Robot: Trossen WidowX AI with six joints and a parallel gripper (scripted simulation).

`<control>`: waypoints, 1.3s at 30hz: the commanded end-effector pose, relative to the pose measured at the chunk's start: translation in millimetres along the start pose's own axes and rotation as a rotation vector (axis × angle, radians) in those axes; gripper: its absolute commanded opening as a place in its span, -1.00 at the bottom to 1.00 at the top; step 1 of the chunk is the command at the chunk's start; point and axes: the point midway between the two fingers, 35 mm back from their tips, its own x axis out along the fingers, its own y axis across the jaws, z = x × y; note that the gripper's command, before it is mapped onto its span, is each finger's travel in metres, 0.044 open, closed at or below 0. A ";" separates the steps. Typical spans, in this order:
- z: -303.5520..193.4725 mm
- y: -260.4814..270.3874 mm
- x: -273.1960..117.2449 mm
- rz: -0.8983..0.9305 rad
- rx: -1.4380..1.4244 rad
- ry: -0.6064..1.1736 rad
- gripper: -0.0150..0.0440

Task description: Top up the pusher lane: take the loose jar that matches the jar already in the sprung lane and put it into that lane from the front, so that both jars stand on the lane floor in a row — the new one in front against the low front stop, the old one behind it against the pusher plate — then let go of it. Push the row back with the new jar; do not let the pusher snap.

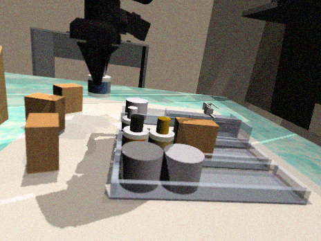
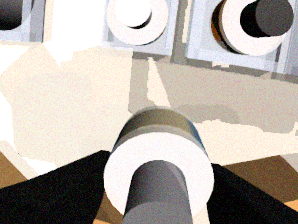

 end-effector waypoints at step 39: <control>29.3 22.8 62.9 -0.006 0.009 0.001 -0.49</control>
